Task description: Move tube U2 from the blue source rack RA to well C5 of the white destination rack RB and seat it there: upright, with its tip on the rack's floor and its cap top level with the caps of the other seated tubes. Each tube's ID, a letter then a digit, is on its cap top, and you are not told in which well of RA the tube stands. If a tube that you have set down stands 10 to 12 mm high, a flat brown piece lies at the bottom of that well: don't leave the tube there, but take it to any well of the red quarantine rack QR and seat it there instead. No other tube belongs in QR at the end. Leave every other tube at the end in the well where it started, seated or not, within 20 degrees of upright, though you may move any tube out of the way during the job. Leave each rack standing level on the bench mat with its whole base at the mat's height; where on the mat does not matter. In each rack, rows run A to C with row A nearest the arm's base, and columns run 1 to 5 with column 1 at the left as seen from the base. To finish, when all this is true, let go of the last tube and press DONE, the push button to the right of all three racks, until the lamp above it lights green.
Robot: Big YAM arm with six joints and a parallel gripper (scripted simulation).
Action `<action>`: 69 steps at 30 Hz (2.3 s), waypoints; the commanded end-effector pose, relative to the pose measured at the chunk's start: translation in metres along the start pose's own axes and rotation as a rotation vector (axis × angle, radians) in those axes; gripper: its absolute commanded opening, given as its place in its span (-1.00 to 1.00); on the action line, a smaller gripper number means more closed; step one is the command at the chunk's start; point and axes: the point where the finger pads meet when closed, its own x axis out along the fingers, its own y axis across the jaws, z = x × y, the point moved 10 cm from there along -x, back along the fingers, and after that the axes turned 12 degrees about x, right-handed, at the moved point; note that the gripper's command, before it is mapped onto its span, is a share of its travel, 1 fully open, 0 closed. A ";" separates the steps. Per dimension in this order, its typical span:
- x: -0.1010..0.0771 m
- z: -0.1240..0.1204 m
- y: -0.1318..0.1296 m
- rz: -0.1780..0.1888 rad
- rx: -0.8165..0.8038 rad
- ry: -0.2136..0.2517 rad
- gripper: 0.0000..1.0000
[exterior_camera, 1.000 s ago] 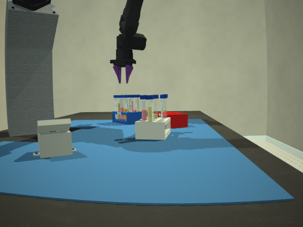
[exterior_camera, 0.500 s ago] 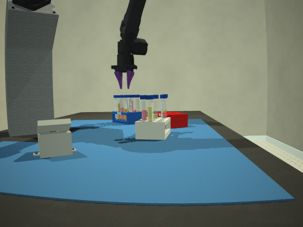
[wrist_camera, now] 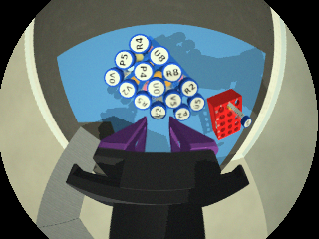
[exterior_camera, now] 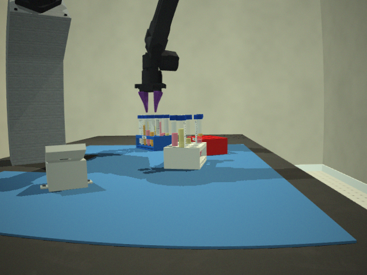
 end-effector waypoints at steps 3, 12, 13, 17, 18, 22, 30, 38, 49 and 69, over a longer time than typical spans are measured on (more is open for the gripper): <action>0.003 0.000 -0.005 -0.007 0.006 -0.009 -0.40; 0.006 0.001 -0.004 -0.007 0.004 -0.011 -0.40; 0.007 0.002 -0.003 -0.008 0.001 -0.012 -0.40; 0.008 0.002 -0.002 -0.007 -0.001 -0.012 -0.40; 0.008 0.002 -0.002 -0.007 -0.001 -0.012 -0.40; 0.008 0.003 -0.007 -0.011 0.007 -0.015 -0.40; 0.011 0.001 -0.004 -0.009 0.002 -0.013 -0.40; 0.017 0.000 -0.005 -0.005 0.006 -0.008 -0.40; 0.017 0.003 -0.003 -0.010 -0.002 -0.014 -0.40; 0.014 0.006 -0.006 -0.021 0.002 -0.026 -1.00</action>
